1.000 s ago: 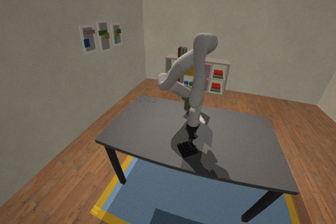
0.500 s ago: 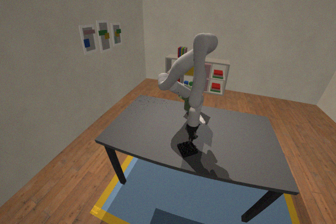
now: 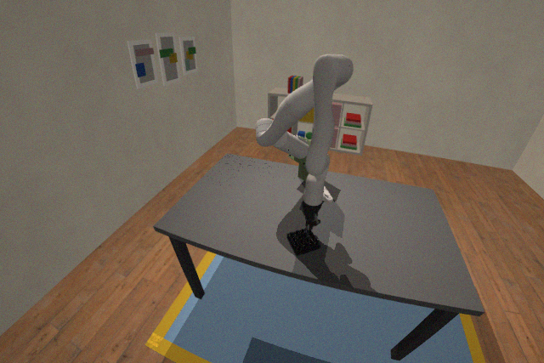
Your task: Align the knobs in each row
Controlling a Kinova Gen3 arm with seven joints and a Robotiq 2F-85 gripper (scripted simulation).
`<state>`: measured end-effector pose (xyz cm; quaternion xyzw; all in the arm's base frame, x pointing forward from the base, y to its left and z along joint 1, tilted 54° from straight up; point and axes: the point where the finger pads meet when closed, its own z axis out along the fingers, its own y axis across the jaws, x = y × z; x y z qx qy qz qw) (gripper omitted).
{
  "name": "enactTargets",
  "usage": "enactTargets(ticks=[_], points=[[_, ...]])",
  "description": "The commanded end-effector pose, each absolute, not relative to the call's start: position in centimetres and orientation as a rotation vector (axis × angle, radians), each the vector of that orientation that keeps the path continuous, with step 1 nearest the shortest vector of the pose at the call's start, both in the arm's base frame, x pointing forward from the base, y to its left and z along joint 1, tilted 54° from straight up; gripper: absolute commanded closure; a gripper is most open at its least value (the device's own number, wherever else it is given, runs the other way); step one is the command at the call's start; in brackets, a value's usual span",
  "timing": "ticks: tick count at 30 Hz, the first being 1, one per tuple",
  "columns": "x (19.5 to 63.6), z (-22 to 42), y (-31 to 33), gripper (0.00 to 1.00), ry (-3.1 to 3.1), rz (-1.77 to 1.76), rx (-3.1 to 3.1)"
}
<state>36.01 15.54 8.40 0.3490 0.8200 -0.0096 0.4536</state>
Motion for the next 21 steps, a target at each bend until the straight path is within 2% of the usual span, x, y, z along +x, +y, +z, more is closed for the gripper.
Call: enactTargets(ticks=[1, 21], points=[[36.13, 8.32, 15.44, 0.81, 2.023, -0.025, 0.862], [36.93, 7.69, 15.08, 0.81, 2.023, -0.025, 0.862]])
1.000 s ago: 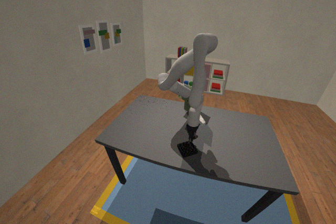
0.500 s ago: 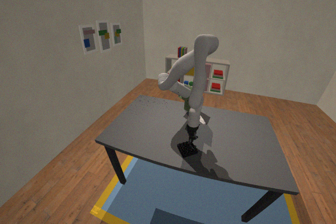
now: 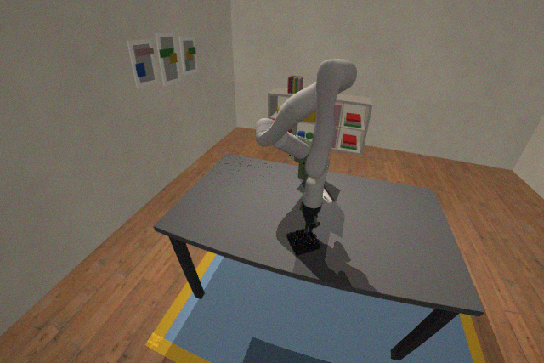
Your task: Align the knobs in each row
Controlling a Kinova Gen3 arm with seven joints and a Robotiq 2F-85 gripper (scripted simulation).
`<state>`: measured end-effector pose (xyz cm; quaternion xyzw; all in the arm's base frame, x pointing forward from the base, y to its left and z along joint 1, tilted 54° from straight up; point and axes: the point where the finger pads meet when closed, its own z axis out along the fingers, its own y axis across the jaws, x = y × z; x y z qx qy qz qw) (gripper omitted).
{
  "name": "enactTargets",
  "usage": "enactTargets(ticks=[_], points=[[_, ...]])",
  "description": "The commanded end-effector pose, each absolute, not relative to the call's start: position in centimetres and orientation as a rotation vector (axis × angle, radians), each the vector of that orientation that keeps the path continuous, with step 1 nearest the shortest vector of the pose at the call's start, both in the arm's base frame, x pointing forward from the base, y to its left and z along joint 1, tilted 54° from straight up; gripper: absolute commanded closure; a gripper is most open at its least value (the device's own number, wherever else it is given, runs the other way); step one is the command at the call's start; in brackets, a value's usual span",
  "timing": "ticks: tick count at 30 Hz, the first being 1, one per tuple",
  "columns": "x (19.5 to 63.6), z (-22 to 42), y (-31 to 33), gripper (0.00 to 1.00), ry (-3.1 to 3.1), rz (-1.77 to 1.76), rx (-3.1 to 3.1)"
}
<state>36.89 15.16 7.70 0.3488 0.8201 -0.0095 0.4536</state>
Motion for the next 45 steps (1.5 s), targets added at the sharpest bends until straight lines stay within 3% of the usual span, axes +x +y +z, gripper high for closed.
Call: enactTargets(ticks=[1, 35, 36, 45], points=[[36.93, 7.69, 15.08, 0.81, 2.023, -0.025, 0.862], [36.93, 7.69, 15.08, 0.81, 2.023, -0.025, 0.862], [36.93, 7.69, 15.08, 0.92, 2.023, -0.025, 0.862], [36.93, 7.69, 15.08, 0.92, 2.023, -0.025, 0.862]])
